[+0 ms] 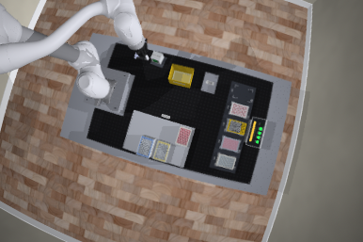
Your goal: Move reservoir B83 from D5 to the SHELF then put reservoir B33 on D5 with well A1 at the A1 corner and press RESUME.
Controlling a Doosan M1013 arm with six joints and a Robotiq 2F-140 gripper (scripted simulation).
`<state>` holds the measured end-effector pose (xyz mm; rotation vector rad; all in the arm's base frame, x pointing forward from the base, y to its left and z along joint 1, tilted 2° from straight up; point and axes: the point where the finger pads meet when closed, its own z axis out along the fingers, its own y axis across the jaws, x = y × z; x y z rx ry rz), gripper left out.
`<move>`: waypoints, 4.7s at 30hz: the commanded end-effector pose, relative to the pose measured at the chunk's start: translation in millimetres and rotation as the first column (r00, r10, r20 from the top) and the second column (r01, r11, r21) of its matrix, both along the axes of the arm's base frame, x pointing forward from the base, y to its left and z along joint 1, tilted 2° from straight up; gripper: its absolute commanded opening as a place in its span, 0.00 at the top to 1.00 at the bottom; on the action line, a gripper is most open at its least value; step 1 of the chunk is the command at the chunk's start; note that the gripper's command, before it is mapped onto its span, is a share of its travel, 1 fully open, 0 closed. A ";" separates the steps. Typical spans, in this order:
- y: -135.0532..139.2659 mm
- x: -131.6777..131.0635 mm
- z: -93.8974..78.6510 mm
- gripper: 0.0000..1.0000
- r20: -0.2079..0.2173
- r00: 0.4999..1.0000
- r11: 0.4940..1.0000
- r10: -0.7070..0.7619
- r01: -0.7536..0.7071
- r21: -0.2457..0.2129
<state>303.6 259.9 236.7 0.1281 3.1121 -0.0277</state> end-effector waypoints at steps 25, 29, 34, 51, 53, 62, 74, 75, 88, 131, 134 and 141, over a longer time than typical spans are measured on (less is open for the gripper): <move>-4.3 -5.8 -1.3 1.00 -0.002 1.000 1.000 0.007 -0.007 -0.011; -4.3 -5.8 -1.3 1.00 -0.002 1.000 1.000 0.007 -0.007 -0.011; -4.3 -5.8 -1.3 1.00 -0.002 1.000 1.000 0.007 -0.007 -0.011; -4.3 -5.8 -1.3 1.00 -0.002 1.000 1.000 0.007 -0.007 -0.011; -4.3 -5.8 -1.3 1.00 -0.002 1.000 1.000 0.007 -0.007 -0.011; -4.3 -5.8 -1.3 1.00 -0.002 1.000 1.000 0.007 -0.007 -0.011; -4.4 -5.7 -4.7 1.00 -0.002 1.000 1.000 0.007 -0.007 -0.011; -4.5 -5.7 -6.3 1.00 -0.002 1.000 1.000 0.007 -0.007 -0.011; -5.1 -5.2 -26.3 1.00 -0.002 1.000 1.000 0.007 -0.007 -0.011; -7.0 -3.6 -89.6 1.00 -0.002 1.000 1.000 0.007 -0.007 -0.011; -7.1 -3.5 -94.6 1.00 -0.002 1.000 1.000 0.007 -0.007 -0.011; -7.4 -3.3 -102.9 1.00 -0.002 1.000 1.000 0.007 -0.007 -0.011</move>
